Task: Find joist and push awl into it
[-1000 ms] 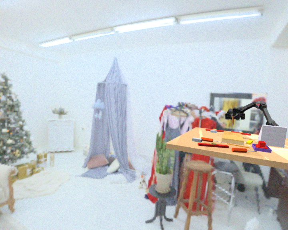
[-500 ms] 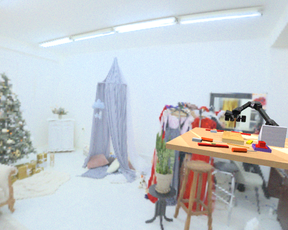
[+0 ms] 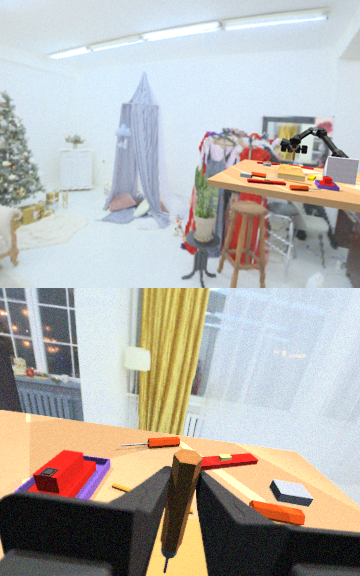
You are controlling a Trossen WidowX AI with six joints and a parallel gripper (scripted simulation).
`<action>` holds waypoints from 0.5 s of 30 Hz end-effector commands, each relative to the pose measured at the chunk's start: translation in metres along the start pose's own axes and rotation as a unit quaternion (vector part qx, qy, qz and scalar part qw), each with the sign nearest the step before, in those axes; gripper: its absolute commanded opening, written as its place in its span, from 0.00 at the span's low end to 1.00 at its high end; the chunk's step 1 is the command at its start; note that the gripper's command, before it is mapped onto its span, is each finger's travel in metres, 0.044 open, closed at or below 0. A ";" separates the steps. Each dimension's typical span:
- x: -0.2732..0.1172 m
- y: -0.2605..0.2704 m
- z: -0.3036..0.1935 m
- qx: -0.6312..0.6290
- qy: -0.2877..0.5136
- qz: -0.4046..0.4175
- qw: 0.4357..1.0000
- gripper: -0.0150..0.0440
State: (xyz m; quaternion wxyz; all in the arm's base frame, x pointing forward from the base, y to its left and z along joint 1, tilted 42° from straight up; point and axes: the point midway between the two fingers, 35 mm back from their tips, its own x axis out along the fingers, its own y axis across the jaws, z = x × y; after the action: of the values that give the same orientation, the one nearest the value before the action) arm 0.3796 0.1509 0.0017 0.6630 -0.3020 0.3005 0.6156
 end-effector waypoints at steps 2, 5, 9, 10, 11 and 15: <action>0.002 0.000 -0.006 -0.003 -0.004 0.002 1.000 0.25; 0.003 0.000 -0.010 -0.003 -0.004 0.002 1.000 0.25; 0.004 0.000 -0.015 -0.003 -0.004 0.002 1.000 0.25; 0.004 0.000 -0.017 -0.003 -0.004 0.002 1.000 0.25; 0.004 0.000 -0.018 -0.003 -0.004 0.002 1.000 0.25; 0.005 0.000 -0.024 -0.003 -0.003 0.002 1.000 0.25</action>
State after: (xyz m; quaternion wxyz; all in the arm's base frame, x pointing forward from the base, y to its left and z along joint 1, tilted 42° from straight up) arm 0.3799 0.1366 -0.0136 0.6631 -0.3024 0.3013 0.6149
